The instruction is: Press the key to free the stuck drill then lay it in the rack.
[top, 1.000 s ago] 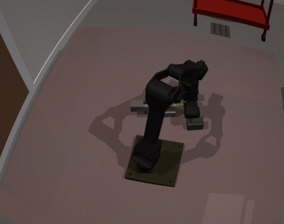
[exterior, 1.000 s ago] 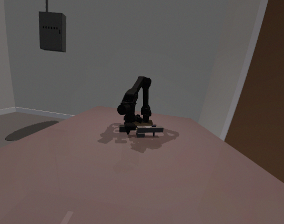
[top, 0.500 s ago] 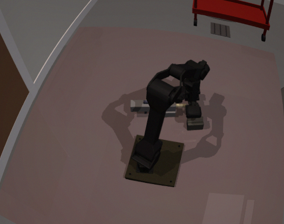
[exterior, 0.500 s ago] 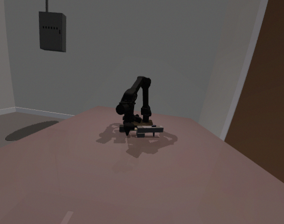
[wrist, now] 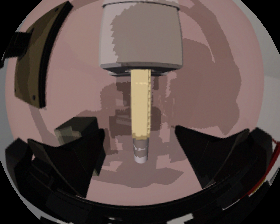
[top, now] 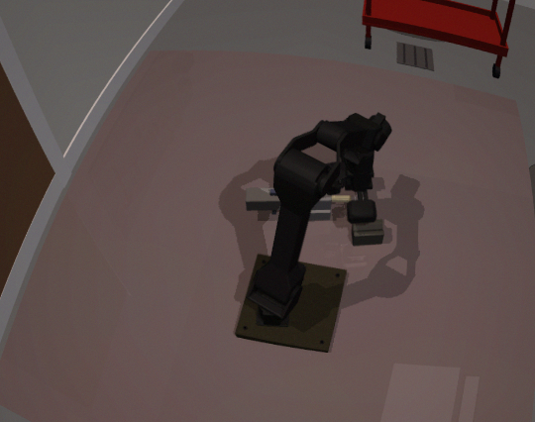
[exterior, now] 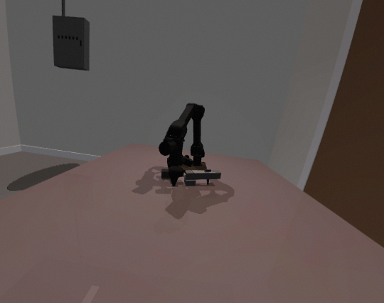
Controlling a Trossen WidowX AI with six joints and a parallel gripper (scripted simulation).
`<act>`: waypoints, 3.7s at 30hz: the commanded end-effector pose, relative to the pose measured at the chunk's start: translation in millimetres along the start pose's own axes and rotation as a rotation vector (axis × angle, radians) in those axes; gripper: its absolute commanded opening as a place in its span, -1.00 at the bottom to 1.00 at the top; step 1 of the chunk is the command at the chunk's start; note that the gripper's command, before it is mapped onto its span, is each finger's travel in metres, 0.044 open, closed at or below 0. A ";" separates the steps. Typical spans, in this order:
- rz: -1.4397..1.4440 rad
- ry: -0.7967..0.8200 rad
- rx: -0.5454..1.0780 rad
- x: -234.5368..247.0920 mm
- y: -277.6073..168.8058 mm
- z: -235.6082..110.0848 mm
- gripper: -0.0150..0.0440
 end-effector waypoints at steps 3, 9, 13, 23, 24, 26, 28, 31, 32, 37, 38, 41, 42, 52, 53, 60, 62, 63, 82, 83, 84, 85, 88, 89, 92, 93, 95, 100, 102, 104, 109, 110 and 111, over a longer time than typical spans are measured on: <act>0.003 0.001 0.002 0.5 3.7 1.2 1.00; 0.003 0.001 0.002 0.6 6.8 2.0 1.00; 0.003 0.001 0.002 0.8 8.6 2.5 1.00; 0.000 -0.003 0.002 -0.1 9.8 2.2 0.82; 0.000 -0.003 0.002 -0.1 9.8 2.2 0.73; 0.000 -0.003 0.002 -0.1 9.8 2.2 0.56; 0.000 -0.003 0.002 -0.1 9.8 2.2 0.38; 0.000 -0.003 0.002 -0.1 9.8 2.2 0.11; 0.000 -0.003 0.002 -0.1 9.8 2.2 0.02; 0.000 -0.003 0.002 -0.1 9.8 2.2 -0.42; 0.000 -0.003 0.002 -0.1 9.8 2.2 -0.45; 0.000 -0.003 0.002 -0.1 9.8 2.2 -0.49; 0.000 -0.003 0.002 -0.1 9.8 2.2 -0.49; 0.003 0.001 0.001 1.9 9.8 -0.3 -0.49; 0.003 0.001 0.001 2.0 9.8 -0.4 -0.49; 0.003 0.001 0.001 2.1 8.9 -0.9 -0.49; 0.003 0.001 0.002 1.9 6.4 0.3 -0.49; 0.003 0.001 0.002 1.8 5.5 0.6 -0.49; 0.003 0.001 0.004 -1.1 -17.4 -1.0 -0.49; 0.003 0.001 0.004 -1.3 -19.2 -1.1 -0.49; 0.003 0.001 0.004 -1.4 -21.1 -1.1 -0.49; 0.003 0.001 0.004 -1.5 -23.0 -1.1 -0.49; 0.003 0.001 0.004 -1.7 -24.7 -1.2 -0.49; 0.003 0.001 0.004 -1.8 -26.1 -1.2 -0.49; 0.003 0.001 0.005 -2.1 -30.1 -1.2 -0.49; 0.003 0.001 0.005 -2.2 -31.6 -1.2 -0.49; 0.003 0.001 0.005 -2.4 -34.7 -1.2 -0.49; 0.003 0.001 0.006 -2.8 -42.3 -1.1 -0.49; 0.003 0.001 0.006 -2.9 -43.5 -1.1 -0.49; 0.003 0.001 0.006 -3.1 -46.2 -1.0 -0.49; 0.003 0.001 0.007 -3.5 -53.3 -0.9 -0.49; 0.003 0.001 0.007 -3.6 -54.9 -0.9 -0.49; 0.003 0.001 0.007 -3.7 -56.6 -0.9 -0.49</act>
Point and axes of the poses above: the point midway between the two fingers, 35 mm back from their tips, its own z axis out along the fingers, its own x axis across the jaws, y = z × x, the point moved 3 cm from there along -z, back along the fingers, and after that the axes turned 4 degrees about z, right-handed, at the moved point
